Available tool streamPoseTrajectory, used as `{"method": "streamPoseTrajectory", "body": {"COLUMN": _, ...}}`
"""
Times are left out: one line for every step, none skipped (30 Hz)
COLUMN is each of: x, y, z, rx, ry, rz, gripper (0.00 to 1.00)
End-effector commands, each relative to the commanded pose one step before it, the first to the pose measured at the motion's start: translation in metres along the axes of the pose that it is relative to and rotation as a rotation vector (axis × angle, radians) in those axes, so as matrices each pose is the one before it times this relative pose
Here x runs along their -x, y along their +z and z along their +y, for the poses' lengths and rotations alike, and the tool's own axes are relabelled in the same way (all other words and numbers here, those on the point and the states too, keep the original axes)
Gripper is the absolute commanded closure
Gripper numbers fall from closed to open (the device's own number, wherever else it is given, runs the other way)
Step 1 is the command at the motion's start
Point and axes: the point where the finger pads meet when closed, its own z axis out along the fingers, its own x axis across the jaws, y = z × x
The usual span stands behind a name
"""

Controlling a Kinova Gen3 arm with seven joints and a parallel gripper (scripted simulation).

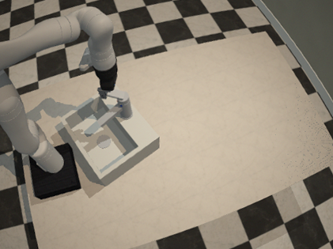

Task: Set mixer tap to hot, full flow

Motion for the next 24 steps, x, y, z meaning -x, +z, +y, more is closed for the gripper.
{"method": "streamPoseTrajectory", "body": {"x": 0.00036, "y": 0.00193, "z": -0.00061, "rx": -0.00234, "ry": -0.00056, "rz": -0.00152, "gripper": 0.0}}
{"method": "streamPoseTrajectory", "body": {"x": 0.0, "y": 0.0, "z": 0.0, "rx": 0.0, "ry": 0.0, "rz": 0.0, "gripper": 0.0}}
{"method": "streamPoseTrajectory", "body": {"x": 0.0, "y": 0.00098, "z": 0.0, "rx": 0.0, "ry": 0.0, "rz": 0.0, "gripper": 0.0}}
{"method": "streamPoseTrajectory", "body": {"x": 0.0, "y": 0.00096, "z": 0.0, "rx": 0.0, "ry": 0.0, "rz": 0.0, "gripper": 0.0}}
{"method": "streamPoseTrajectory", "body": {"x": 0.0, "y": 0.00093, "z": 0.0, "rx": 0.0, "ry": 0.0, "rz": 0.0, "gripper": 0.0}}
{"method": "streamPoseTrajectory", "body": {"x": 0.0, "y": 0.0009, "z": 0.0, "rx": 0.0, "ry": 0.0, "rz": 0.0, "gripper": 0.0}}
{"method": "streamPoseTrajectory", "body": {"x": 0.0, "y": 0.00087, "z": 0.0, "rx": 0.0, "ry": 0.0, "rz": 0.0, "gripper": 0.0}}
{"method": "streamPoseTrajectory", "body": {"x": 0.0, "y": 0.00083, "z": 0.0, "rx": 0.0, "ry": 0.0, "rz": 0.0, "gripper": 0.0}}
{"method": "streamPoseTrajectory", "body": {"x": 0.0, "y": 0.00079, "z": 0.0, "rx": 0.0, "ry": 0.0, "rz": 0.0, "gripper": 0.0}}
{"method": "streamPoseTrajectory", "body": {"x": 0.0, "y": 0.00075, "z": 0.0, "rx": 0.0, "ry": 0.0, "rz": 0.0, "gripper": 0.0}}
{"method": "streamPoseTrajectory", "body": {"x": 0.0, "y": 0.0007, "z": 0.0, "rx": 0.0, "ry": 0.0, "rz": 0.0, "gripper": 0.0}}
{"method": "streamPoseTrajectory", "body": {"x": 0.0, "y": 0.00065, "z": 0.0, "rx": 0.0, "ry": 0.0, "rz": 0.0, "gripper": 0.0}}
{"method": "streamPoseTrajectory", "body": {"x": 0.0, "y": 0.0006, "z": 0.0, "rx": 0.0, "ry": 0.0, "rz": 0.0, "gripper": 0.0}}
{"method": "streamPoseTrajectory", "body": {"x": 0.0, "y": 0.00055, "z": 0.0, "rx": 0.0, "ry": 0.0, "rz": 0.0, "gripper": 0.0}}
{"method": "streamPoseTrajectory", "body": {"x": 0.0, "y": 0.0005, "z": 0.0, "rx": 0.0, "ry": 0.0, "rz": 0.0, "gripper": 0.0}}
{"method": "streamPoseTrajectory", "body": {"x": 0.0, "y": 0.00045, "z": 0.0, "rx": 0.0, "ry": 0.0, "rz": 0.0, "gripper": 0.0}}
{"method": "streamPoseTrajectory", "body": {"x": 0.0, "y": 0.00039, "z": 0.0, "rx": 0.0, "ry": 0.0, "rz": 0.0, "gripper": 0.0}}
{"method": "streamPoseTrajectory", "body": {"x": 0.0, "y": 0.0, "z": 0.0, "rx": 0.0, "ry": 0.0, "rz": 0.0, "gripper": 0.0}}
{"method": "streamPoseTrajectory", "body": {"x": 0.0, "y": 0.0, "z": 0.0, "rx": 0.0, "ry": 0.0, "rz": 0.0, "gripper": 0.0}}
{"method": "streamPoseTrajectory", "body": {"x": 0.0, "y": 0.00034, "z": 0.0, "rx": 0.0, "ry": 0.0, "rz": 0.0, "gripper": 0.0}}
{"method": "streamPoseTrajectory", "body": {"x": 0.0, "y": 0.00029, "z": 0.0, "rx": 0.0, "ry": 0.0, "rz": 0.0, "gripper": 0.0}}
{"method": "streamPoseTrajectory", "body": {"x": 0.0, "y": 0.00024, "z": 0.0, "rx": 0.0, "ry": 0.0, "rz": 0.0, "gripper": 0.0}}
{"method": "streamPoseTrajectory", "body": {"x": 0.0, "y": 0.0002, "z": 0.0, "rx": 0.0, "ry": 0.0, "rz": 0.0, "gripper": 0.0}}
{"method": "streamPoseTrajectory", "body": {"x": 0.0, "y": 0.00015, "z": 0.0, "rx": 0.0, "ry": 0.0, "rz": 0.0, "gripper": 0.0}}
